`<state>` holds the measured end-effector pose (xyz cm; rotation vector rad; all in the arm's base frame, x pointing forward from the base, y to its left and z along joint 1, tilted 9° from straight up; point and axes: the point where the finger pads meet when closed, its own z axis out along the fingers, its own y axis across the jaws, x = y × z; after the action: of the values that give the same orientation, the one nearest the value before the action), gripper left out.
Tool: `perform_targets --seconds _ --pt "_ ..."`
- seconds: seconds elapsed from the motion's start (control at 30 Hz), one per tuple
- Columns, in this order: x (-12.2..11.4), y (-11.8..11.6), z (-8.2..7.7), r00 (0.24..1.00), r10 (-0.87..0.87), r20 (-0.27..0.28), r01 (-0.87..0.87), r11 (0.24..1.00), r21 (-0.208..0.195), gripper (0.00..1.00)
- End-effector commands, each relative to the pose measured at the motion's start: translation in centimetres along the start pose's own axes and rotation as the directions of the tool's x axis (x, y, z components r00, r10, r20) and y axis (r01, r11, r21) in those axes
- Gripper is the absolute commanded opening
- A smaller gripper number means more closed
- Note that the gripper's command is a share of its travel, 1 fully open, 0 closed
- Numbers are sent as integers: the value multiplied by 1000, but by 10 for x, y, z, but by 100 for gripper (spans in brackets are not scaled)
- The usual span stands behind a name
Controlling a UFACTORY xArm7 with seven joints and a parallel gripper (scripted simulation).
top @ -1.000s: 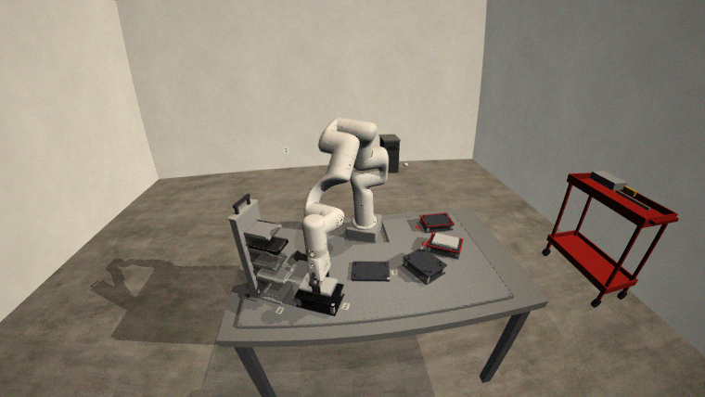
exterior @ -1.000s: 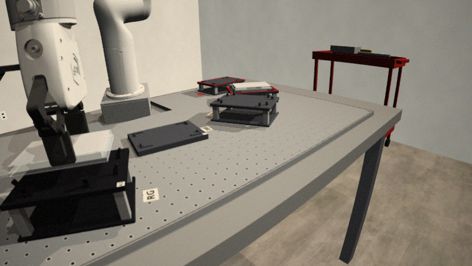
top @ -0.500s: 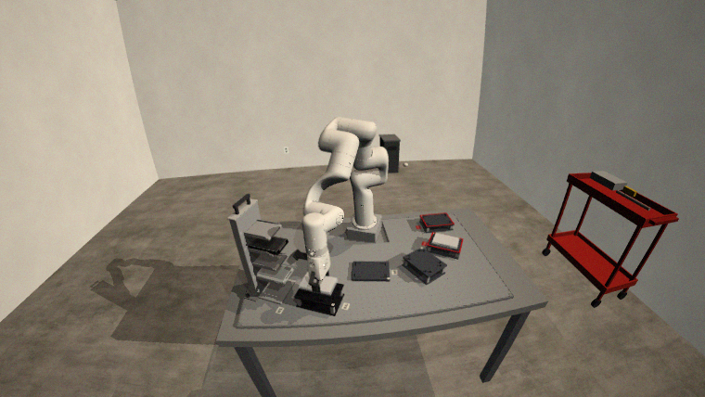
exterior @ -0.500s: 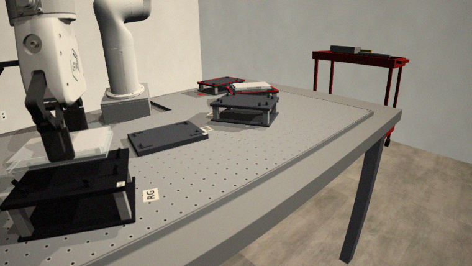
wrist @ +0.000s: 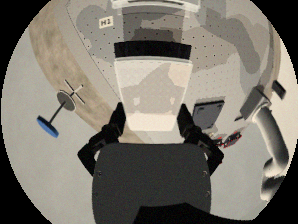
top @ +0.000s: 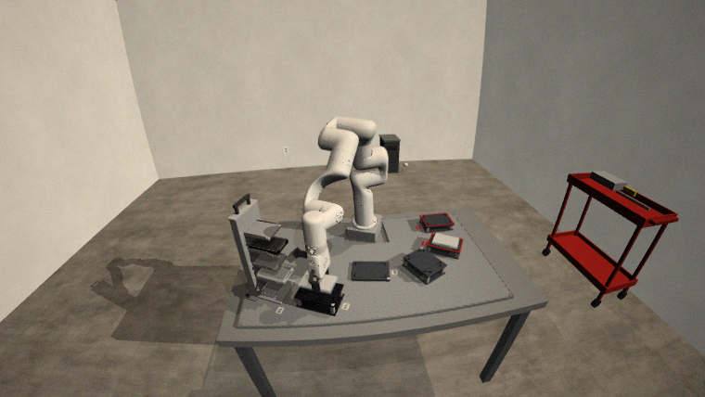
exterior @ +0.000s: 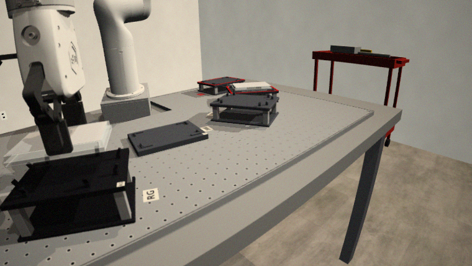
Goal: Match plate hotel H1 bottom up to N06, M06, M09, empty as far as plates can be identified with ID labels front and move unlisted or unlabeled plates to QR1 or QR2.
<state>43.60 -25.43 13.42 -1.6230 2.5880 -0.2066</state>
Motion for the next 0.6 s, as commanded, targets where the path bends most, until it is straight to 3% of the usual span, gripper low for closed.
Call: perform_targets --seconds 0.0,0.57 --pt "0 -1 -4 1000 0 0 0 1000 4 0" --pt "0 -1 -14 1000 0 0 0 1000 4 0"
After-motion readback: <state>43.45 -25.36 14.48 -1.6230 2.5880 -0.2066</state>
